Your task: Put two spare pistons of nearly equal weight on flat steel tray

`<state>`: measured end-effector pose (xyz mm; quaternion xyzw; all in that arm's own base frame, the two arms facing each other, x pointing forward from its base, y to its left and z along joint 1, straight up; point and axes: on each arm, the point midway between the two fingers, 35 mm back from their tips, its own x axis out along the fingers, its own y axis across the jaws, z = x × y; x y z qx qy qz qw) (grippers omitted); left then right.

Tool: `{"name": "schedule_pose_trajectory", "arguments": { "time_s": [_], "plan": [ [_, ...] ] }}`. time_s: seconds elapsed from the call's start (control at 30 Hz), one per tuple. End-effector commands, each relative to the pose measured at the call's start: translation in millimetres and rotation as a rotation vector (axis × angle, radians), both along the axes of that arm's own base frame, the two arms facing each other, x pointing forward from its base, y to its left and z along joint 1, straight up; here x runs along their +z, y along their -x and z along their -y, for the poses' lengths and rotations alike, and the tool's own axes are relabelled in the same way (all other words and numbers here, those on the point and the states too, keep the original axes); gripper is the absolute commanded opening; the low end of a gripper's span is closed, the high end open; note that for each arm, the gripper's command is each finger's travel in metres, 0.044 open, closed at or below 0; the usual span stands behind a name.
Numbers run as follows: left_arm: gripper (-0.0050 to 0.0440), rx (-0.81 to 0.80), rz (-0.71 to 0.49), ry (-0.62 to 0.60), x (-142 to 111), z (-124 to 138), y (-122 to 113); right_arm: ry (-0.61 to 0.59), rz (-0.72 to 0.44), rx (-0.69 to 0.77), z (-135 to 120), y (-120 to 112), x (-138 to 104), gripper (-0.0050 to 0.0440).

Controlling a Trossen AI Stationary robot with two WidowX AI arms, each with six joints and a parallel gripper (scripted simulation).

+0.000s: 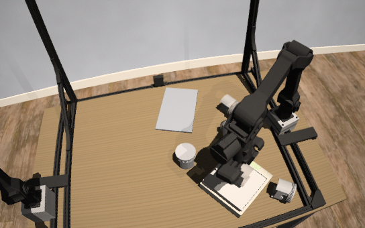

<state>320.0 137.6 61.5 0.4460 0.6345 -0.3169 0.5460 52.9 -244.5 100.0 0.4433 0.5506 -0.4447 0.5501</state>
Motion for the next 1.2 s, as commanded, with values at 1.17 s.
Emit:
{"name": "schedule_pose_trajectory", "arguments": {
  "time_s": [1.17],
  "plan": [
    [0.0158, 0.0, 0.033, -0.012, 60.5, -1.9, -5.5, -0.001, 0.002, 0.001, -0.2, -0.3, 0.0, 0.044]
  ]
}}
